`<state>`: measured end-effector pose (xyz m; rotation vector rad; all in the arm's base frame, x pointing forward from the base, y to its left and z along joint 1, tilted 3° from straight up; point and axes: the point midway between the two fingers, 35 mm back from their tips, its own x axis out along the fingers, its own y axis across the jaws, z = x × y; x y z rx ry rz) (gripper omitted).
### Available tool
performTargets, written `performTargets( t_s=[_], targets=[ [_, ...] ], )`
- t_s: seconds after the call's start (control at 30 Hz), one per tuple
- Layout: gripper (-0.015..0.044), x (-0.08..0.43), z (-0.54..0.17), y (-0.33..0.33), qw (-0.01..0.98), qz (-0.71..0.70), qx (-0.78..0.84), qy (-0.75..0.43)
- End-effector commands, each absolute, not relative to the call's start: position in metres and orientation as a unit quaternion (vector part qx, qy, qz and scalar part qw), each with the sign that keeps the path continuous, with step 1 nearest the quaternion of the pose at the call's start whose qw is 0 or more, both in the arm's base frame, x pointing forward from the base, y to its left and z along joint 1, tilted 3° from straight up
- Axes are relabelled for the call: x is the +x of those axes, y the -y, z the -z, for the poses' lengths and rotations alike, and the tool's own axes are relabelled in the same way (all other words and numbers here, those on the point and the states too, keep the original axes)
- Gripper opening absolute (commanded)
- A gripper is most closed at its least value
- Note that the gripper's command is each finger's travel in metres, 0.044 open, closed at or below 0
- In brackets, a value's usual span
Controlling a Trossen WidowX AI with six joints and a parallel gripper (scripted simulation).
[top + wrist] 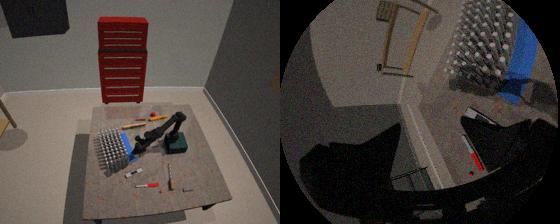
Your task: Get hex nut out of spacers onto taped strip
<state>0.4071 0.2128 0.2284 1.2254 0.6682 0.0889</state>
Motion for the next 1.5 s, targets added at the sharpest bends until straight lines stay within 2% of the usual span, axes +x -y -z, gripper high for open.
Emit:
performTargets(
  t_s=[0.0,0.3,0.6,1.47],
  targets=[
    [0.044,0.436,-0.191,-0.159,0.819,-0.045,0.497,-0.283],
    [0.044,0.454,-0.119,-0.028,0.915,-0.041,0.332,-0.227],
    [0.044,0.409,-0.063,0.091,0.973,-0.016,0.141,-0.18],
    [0.044,0.405,-0.06,0.096,0.975,-0.014,0.131,-0.179]
  ],
)
